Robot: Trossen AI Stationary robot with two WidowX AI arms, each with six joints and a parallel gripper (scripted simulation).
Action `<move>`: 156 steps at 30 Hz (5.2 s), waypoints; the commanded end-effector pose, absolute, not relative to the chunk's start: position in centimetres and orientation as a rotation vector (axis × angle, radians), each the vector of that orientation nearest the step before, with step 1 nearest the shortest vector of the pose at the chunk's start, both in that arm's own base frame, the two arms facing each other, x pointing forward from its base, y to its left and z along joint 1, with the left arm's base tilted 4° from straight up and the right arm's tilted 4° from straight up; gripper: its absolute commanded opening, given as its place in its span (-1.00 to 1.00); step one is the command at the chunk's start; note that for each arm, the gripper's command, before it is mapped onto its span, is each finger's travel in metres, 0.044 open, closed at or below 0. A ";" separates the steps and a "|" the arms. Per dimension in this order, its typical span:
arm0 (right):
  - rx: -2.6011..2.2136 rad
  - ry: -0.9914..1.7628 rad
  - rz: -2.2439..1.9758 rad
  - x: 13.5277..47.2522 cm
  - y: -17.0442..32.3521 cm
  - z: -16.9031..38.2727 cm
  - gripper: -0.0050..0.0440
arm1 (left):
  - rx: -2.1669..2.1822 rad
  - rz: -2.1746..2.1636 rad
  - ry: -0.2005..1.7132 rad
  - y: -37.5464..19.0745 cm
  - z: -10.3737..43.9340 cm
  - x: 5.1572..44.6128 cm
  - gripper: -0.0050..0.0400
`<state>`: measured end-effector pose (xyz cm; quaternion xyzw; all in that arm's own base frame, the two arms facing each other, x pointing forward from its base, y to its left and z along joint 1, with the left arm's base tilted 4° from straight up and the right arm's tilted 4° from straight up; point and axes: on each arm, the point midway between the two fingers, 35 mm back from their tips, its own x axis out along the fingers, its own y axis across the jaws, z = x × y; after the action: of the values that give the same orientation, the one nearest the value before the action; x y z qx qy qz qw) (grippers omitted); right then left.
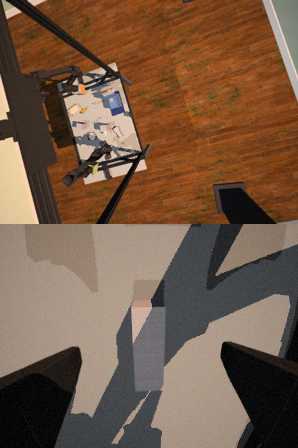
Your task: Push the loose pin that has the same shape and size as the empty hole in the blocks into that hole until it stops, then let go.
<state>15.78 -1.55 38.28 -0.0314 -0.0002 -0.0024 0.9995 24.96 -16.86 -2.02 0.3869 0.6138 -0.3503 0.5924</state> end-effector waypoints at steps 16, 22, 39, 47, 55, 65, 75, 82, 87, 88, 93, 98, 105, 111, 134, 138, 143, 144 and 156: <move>-0.066 0.000 0.000 15.8 -1.5 38.3 0.84 | 0.909 -0.817 1.429 -16.9 -4.4 25.2 1.00; -0.066 0.000 0.000 15.8 -1.5 38.3 0.84 | 0.909 -0.817 1.429 -16.8 -5.4 25.2 1.00; -0.066 0.000 0.000 15.8 -1.5 38.3 0.84 | 0.909 -0.817 1.429 -16.7 -6.3 25.1 1.00; -0.066 0.000 0.000 15.8 -1.5 38.3 0.84 | 0.909 -0.817 1.429 -16.7 -6.3 25.1 0.25; -0.066 0.000 0.000 15.8 -1.5 38.3 0.84 | 0.909 -0.817 1.429 -16.7 -6.3 25.1 -0.13; -0.066 0.000 0.000 15.8 -1.5 38.3 0.84 | 0.909 -0.817 1.429 -16.7 -6.3 25.1 -0.42; -0.066 0.000 0.000 15.8 -1.5 38.3 0.84 | 0.906 -0.818 1.429 -16.9 -5.8 25.2 -0.78; -0.066 0.000 0.000 15.8 -1.5 38.3 0.84 | 0.906 -0.818 1.429 -17.4 -0.8 25.5 -0.78; -0.066 0.000 0.000 15.8 -1.5 38.3 0.84 | 0.906 -0.818 1.429 -17.5 1.5 25.3 -0.78; -0.066 0.000 0.000 15.8 -1.5 38.3 0.84 | 0.906 -0.818 1.429 -17.5 2.3 25.3 -0.78; -0.066 0.000 0.000 15.8 -1.5 38.3 0.84 | 0.906 -0.818 1.429 -17.4 3.4 25.1 -0.78; -0.066 0.000 0.000 15.8 -1.5 38.3 0.84 | 0.940 -0.853 1.415 -17.4 3.4 25.1 -0.78; -0.066 0.000 0.000 15.8 -1.5 38.3 0.84 | 1.053 -0.968 1.365 -17.4 3.3 25.1 -0.78; -0.066 0.000 0.000 15.8 -1.5 38.3 0.84 | 1.188 -1.105 1.296 -17.4 3.3 25.1 -0.78; -0.066 0.000 0.000 15.8 -1.5 38.3 0.84 | 1.618 -1.549 0.987 -17.4 3.1 25.1 -0.78; -0.066 0.000 0.000 15.8 -1.5 38.3 0.84 | 1.680 -1.614 0.930 -17.3 3.0 25.0 -0.78; -0.066 0.000 0.000 15.8 -1.5 38.3 0.84 | 1.780 -1.719 0.827 -17.3 3.0 25.0 -0.78; -0.066 0.000 0.000 15.8 -1.5 38.3 0.84 | 1.800 -1.740 0.805 -17.3 3.0 25.0 -0.78; -0.066 0.000 0.000 15.8 -1.5 38.3 0.84 | 1.990 -1.942 0.568 -17.3 2.9 25.0 -0.78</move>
<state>15.77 -1.54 38.29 -0.0317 -0.0002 -0.0024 0.9995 24.99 -17.35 2.91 0.6856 0.2218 -0.6705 0.1768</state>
